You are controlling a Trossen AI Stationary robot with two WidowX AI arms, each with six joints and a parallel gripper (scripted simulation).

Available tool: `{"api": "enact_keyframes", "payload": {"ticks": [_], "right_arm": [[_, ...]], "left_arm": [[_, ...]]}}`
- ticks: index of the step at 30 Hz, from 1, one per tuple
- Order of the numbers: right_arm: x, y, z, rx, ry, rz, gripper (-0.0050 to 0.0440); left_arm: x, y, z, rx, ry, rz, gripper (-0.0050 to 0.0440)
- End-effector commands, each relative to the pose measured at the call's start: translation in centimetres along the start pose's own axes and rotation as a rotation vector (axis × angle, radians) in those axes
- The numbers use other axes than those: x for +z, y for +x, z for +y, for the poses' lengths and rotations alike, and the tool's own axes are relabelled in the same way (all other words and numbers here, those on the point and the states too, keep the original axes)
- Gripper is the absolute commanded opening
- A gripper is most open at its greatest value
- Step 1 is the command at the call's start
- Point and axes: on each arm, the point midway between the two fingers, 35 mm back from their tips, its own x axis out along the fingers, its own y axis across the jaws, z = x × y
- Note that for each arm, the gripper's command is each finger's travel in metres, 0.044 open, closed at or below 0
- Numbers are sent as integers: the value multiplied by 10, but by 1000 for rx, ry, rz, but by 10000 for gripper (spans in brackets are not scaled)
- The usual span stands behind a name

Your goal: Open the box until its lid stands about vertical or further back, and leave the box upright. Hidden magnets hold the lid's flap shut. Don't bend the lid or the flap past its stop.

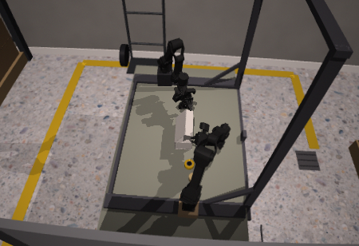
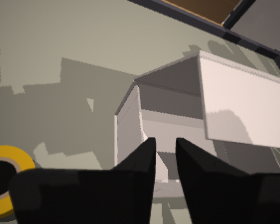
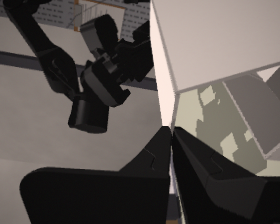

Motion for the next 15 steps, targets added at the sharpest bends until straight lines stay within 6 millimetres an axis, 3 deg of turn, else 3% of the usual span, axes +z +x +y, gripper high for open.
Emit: {"api": "enact_keyframes", "payload": {"ticks": [1,15], "right_arm": [[1,1,6,19,5,-2,6],[1,1,6,19,5,-2,6]], "left_arm": [[2,0,-10,-12,-17,2,60],[-3,5,-2,-3,1,-3,60]]}}
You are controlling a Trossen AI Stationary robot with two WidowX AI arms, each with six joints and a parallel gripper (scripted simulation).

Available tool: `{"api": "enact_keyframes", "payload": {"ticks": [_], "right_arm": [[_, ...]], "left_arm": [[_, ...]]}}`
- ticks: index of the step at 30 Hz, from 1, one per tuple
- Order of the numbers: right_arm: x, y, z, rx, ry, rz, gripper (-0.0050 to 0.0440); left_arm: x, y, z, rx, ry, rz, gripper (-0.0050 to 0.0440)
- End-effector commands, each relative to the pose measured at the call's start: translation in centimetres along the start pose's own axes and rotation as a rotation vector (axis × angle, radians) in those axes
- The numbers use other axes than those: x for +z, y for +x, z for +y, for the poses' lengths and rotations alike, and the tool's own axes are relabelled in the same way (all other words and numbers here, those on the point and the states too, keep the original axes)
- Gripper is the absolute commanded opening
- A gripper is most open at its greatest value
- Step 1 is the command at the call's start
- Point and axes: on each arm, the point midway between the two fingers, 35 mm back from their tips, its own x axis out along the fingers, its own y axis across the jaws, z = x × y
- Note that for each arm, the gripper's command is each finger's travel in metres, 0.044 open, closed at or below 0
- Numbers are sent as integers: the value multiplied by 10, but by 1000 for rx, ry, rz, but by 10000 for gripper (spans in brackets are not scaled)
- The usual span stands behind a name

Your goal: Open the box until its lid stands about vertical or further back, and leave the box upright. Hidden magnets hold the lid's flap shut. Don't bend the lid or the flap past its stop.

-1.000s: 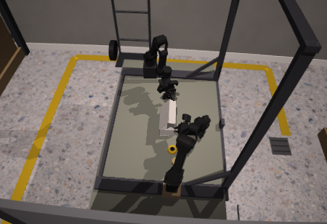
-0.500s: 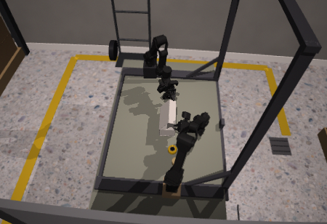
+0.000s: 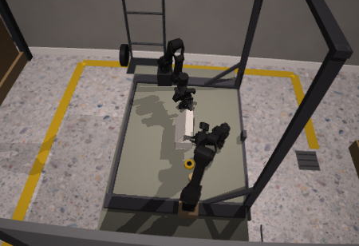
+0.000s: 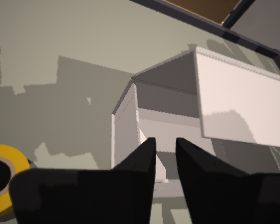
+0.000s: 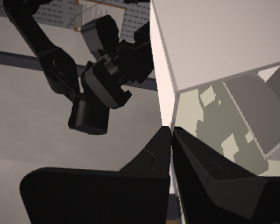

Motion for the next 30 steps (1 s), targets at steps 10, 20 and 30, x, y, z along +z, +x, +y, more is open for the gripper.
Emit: {"api": "enact_keyframes", "payload": {"ticks": [10,20,30], "right_arm": [[1,1,6,19,5,-2,6],[1,1,6,19,5,-2,6],[1,1,6,19,5,-2,6]], "left_arm": [[-14,12,8,-2,2,-3,60],[-24,19,14,-2,2,-3,60],[-33,26,20,0,2,-2,60]]}}
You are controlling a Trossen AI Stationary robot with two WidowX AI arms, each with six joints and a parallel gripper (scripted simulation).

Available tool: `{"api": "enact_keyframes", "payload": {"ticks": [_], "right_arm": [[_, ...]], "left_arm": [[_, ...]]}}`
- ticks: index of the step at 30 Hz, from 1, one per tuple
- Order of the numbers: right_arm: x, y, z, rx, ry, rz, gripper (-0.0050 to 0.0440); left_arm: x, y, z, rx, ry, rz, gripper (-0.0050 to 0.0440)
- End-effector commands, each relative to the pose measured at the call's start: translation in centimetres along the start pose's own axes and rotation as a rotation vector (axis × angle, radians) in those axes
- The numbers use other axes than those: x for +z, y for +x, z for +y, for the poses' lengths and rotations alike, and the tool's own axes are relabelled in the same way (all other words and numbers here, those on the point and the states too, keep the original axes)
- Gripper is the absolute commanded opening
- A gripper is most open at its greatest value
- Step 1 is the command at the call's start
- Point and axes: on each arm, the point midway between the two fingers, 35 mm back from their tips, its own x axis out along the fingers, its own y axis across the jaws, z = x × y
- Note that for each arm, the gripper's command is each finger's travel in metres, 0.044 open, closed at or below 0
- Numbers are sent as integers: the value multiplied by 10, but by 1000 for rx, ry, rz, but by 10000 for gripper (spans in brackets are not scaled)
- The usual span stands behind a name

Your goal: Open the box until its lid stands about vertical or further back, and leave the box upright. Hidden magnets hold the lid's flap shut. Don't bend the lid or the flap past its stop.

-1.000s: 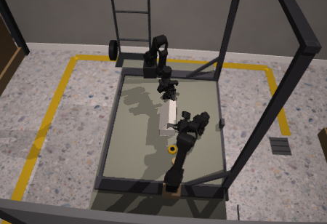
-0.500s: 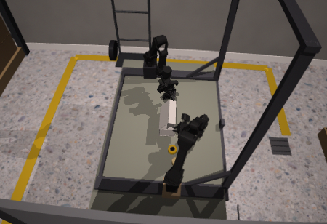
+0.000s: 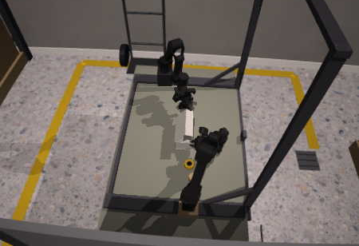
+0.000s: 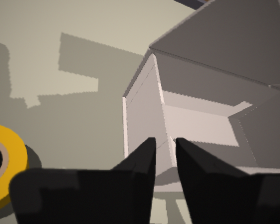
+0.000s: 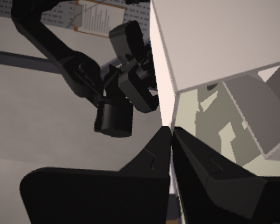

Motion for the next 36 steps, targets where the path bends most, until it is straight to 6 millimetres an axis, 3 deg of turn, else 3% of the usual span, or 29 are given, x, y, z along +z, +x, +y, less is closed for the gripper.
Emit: {"api": "enact_keyframes", "payload": {"ticks": [1,12,25,36], "right_arm": [[1,1,6,19,5,-2,6],[1,1,6,19,5,-2,6],[1,1,6,19,5,-2,6],[3,-3,12,31,10,-3,6]], "left_arm": [[-3,3,1,3,-1,7,60],[-4,2,-2,-2,-9,10,60],[-4,2,-2,-2,-7,10,5],[-1,-1,-5,-8,-22,14,15]]}}
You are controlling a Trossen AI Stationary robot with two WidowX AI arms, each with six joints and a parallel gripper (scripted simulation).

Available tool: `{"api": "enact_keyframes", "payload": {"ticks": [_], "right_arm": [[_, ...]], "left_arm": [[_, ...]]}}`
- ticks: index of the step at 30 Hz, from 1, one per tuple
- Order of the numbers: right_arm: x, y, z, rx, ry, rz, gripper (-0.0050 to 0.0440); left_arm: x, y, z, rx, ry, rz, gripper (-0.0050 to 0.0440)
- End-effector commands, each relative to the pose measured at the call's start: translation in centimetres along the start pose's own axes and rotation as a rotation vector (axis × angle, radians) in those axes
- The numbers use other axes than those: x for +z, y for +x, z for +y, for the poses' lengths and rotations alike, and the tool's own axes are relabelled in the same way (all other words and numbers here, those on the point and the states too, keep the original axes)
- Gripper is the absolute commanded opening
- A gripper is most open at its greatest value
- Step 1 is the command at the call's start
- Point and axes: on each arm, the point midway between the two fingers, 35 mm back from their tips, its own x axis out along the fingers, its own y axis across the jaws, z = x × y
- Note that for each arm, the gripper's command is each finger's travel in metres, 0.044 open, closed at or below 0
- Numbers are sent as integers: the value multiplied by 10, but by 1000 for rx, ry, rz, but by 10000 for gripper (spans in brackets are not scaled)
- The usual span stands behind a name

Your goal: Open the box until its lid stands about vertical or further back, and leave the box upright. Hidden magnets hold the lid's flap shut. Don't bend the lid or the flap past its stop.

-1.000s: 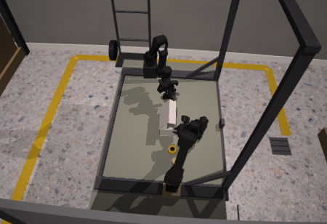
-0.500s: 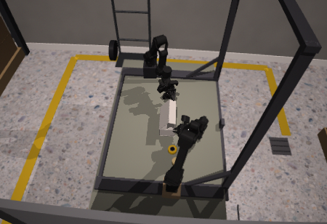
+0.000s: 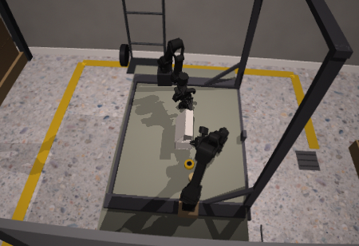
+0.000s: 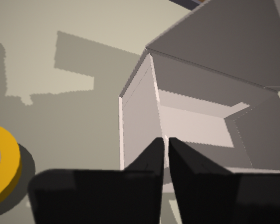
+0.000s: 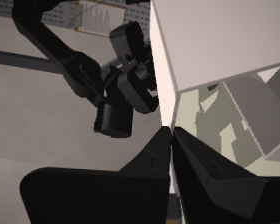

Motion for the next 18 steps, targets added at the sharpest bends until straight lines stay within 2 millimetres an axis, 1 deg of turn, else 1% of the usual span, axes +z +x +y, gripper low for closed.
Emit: {"api": "enact_keyframes", "payload": {"ticks": [1,18], "right_arm": [[4,-2,12,30,7,-4,6],[9,-5,14,31,3,-3,6]], "left_arm": [[-1,-1,-1,4,-7,17,15],[-1,-1,-1,4,-7,17,17]]}}
